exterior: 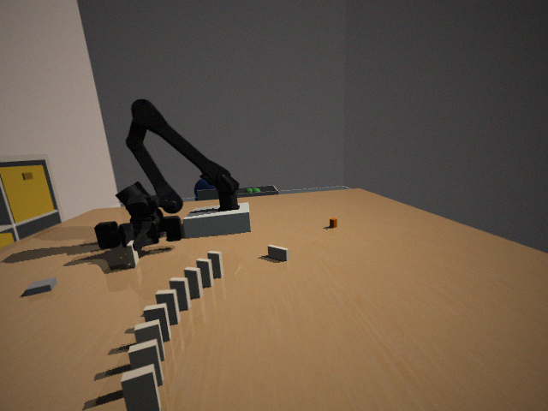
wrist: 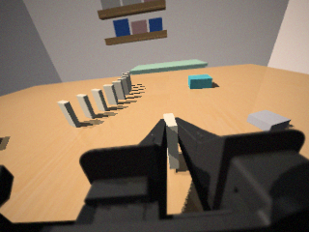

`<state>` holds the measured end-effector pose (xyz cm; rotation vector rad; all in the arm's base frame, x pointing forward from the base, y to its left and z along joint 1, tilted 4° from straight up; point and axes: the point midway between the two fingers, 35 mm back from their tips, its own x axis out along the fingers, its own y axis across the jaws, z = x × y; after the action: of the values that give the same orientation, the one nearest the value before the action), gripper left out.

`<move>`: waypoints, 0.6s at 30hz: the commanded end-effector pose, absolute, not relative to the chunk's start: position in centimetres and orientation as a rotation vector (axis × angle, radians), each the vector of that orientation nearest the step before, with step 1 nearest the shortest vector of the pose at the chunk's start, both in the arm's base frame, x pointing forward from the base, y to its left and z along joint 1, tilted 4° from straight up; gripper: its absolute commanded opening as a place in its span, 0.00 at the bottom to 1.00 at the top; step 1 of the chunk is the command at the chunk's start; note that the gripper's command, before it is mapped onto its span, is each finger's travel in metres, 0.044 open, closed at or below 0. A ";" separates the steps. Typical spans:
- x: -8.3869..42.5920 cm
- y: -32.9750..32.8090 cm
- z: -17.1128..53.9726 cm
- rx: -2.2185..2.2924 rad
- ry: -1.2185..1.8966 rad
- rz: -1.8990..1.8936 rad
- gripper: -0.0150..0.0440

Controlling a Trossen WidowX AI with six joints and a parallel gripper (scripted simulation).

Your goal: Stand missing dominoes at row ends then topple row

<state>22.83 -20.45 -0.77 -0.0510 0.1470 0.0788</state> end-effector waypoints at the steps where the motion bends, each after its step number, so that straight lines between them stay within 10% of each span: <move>1: 22.9 -20.6 -0.8 -0.048 0.149 0.073 0.35; 18: 23.0 -20.6 0.3 -0.049 0.149 0.075 1.00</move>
<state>22.89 -20.53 -0.45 -0.0483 0.1481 0.0787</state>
